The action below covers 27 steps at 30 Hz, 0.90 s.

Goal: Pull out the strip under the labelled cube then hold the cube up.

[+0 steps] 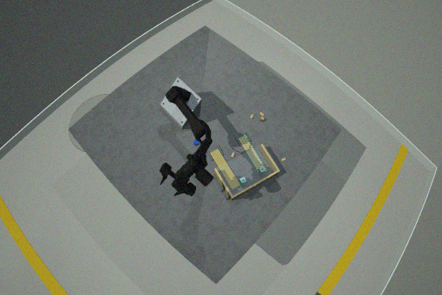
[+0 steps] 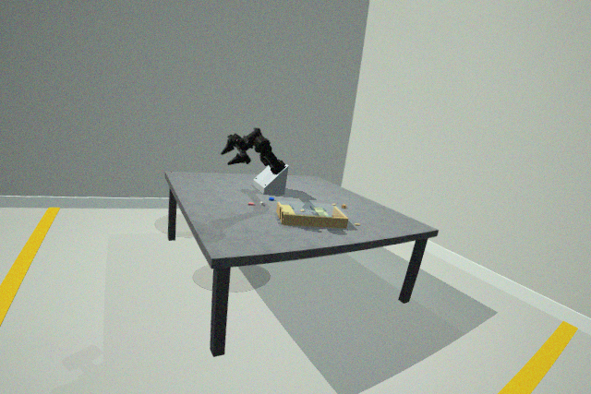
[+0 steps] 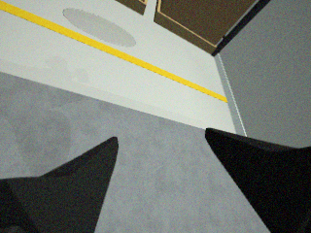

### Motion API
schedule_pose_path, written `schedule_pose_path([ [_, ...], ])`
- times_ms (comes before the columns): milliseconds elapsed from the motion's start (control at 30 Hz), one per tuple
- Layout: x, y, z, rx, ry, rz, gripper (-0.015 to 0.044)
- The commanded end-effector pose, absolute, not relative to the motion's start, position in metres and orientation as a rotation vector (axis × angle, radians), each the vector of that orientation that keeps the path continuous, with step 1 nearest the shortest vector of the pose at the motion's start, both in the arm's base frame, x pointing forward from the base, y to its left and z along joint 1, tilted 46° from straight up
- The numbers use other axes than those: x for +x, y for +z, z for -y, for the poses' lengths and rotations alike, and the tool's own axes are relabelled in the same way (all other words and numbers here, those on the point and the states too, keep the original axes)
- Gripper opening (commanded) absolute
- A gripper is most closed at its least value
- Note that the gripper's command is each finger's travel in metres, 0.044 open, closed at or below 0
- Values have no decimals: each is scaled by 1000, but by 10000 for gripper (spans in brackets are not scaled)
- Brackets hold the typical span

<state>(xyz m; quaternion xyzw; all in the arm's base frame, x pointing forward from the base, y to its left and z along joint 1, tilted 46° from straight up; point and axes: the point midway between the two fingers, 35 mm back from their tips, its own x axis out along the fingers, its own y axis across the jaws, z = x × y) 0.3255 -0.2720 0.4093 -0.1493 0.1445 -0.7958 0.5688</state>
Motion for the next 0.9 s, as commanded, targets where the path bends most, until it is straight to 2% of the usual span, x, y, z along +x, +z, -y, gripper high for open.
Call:
schedule_pose_path([
  [0, 325, 410, 272, -352, -1870, -339, 400],
  [133, 305, 430, 277, -392, -1900, -319, 400],
  [333, 247, 478, 282, -492, -1999, -268, 400],
  [633, 113, 548, 256, -618, -2275, -140, 400],
  [867, 13, 591, 196, -784, -2547, -61, 400],
])
